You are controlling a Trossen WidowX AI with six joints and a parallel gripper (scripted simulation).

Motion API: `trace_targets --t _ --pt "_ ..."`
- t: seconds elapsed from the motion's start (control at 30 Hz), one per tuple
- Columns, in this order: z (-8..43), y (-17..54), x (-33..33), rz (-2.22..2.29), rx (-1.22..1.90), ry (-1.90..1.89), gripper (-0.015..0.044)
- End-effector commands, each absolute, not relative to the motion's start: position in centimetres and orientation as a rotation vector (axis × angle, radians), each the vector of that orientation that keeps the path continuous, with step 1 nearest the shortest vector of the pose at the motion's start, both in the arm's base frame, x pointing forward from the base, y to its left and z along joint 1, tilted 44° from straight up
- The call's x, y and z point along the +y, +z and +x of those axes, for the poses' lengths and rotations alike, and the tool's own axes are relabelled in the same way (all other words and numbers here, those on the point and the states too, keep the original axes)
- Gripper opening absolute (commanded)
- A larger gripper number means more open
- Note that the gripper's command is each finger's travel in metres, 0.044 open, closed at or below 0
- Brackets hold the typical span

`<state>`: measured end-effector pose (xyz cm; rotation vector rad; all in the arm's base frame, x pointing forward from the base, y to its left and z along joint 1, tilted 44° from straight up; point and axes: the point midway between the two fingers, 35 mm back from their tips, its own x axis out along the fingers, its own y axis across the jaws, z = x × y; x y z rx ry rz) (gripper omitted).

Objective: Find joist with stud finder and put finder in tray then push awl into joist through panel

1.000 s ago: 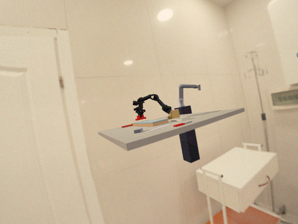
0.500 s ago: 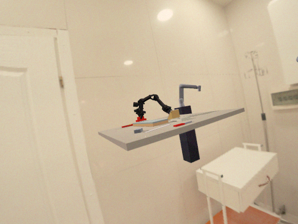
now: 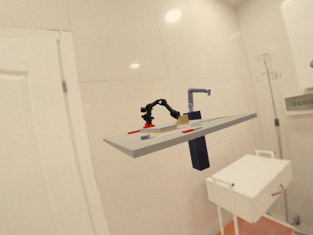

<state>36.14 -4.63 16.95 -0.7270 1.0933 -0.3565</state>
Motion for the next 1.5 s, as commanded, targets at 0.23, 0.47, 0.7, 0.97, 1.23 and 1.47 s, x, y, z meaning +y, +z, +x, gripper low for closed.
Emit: trace_targets --t 0.23,0.47,0.7,0.97,1.23,1.47 --pt "35.8 14.2 -2.0 -0.730 1.098 -0.353 0.0000" --pt "35.6 12.7 -0.4 -0.729 1.099 -0.352 0.0000" --pt "35.4 11.1 1.2 -0.729 1.099 -0.351 0.0000" --pt "35.2 9.4 3.1 -0.728 1.099 -0.351 0.0000" --pt "34.9 7.6 4.9 -0.727 1.100 -0.350 0.0000" --pt "34.7 6.1 6.5 -0.726 1.100 -0.349 0.0000"
